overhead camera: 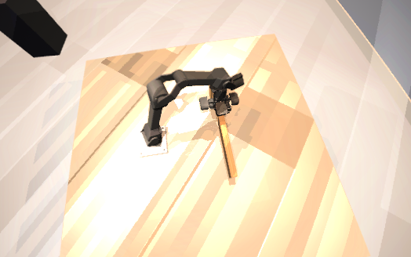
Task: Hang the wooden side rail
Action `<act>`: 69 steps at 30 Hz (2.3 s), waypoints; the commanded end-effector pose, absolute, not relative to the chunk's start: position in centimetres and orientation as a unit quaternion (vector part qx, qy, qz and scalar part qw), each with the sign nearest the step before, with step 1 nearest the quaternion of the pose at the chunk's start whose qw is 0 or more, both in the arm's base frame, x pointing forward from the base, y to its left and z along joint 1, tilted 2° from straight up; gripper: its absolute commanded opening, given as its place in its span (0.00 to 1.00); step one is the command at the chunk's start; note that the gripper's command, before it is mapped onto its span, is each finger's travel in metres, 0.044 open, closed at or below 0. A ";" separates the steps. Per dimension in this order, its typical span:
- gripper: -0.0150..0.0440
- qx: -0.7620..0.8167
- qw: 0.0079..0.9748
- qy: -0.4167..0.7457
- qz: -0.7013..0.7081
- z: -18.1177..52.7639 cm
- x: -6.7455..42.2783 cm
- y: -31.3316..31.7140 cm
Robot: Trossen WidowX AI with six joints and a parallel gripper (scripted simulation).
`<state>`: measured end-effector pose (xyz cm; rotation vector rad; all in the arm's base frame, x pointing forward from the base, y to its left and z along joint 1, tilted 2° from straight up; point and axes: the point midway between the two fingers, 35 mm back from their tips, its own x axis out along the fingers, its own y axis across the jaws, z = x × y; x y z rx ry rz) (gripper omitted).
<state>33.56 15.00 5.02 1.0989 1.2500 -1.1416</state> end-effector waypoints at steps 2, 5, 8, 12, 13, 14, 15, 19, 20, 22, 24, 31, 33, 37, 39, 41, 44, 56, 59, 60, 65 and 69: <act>0.25 0.465 0.533 0.522 -0.477 5.2 33.7 15.2; 0.25 0.465 0.533 0.522 -0.477 5.1 33.7 15.2; 0.25 0.465 0.533 0.522 -0.477 5.1 33.7 15.2; 0.25 0.465 0.533 0.522 -0.477 5.0 33.7 15.2; 0.25 0.465 0.533 0.522 -0.477 5.0 33.7 15.2; 0.25 0.465 0.533 0.522 -0.477 5.0 33.7 15.2; 0.25 0.465 0.533 0.522 -0.477 5.0 33.7 15.2; 0.25 0.465 0.533 0.522 -0.477 4.9 33.7 15.2; 0.25 0.465 0.533 0.522 -0.477 4.9 33.7 15.2; 0.25 0.465 0.533 0.522 -0.477 4.8 33.7 15.2; 0.25 0.465 0.533 0.522 -0.477 4.8 33.7 15.2; 0.25 0.465 0.533 0.522 -0.477 4.7 33.7 15.2; 0.25 0.465 0.533 0.522 -0.477 4.7 33.7 15.2; 0.25 0.465 0.533 0.522 -0.477 4.6 33.7 15.2; 0.25 0.465 0.533 0.522 -0.477 4.6 33.7 15.1; 0.25 0.465 0.533 0.522 -0.477 4.5 33.7 15.1; 0.25 0.465 0.533 0.522 -0.477 4.5 33.7 15.1; 0.25 0.465 0.533 0.522 -0.477 4.3 33.7 15.1; 0.25 0.465 0.533 0.522 -0.477 4.2 33.7 15.1; 0.25 0.465 0.533 0.522 -0.477 4.2 33.7 15.1; 0.25 0.465 0.533 0.522 -0.477 4.1 33.7 15.1; 0.25 0.465 0.533 0.522 -0.477 4.1 33.7 15.1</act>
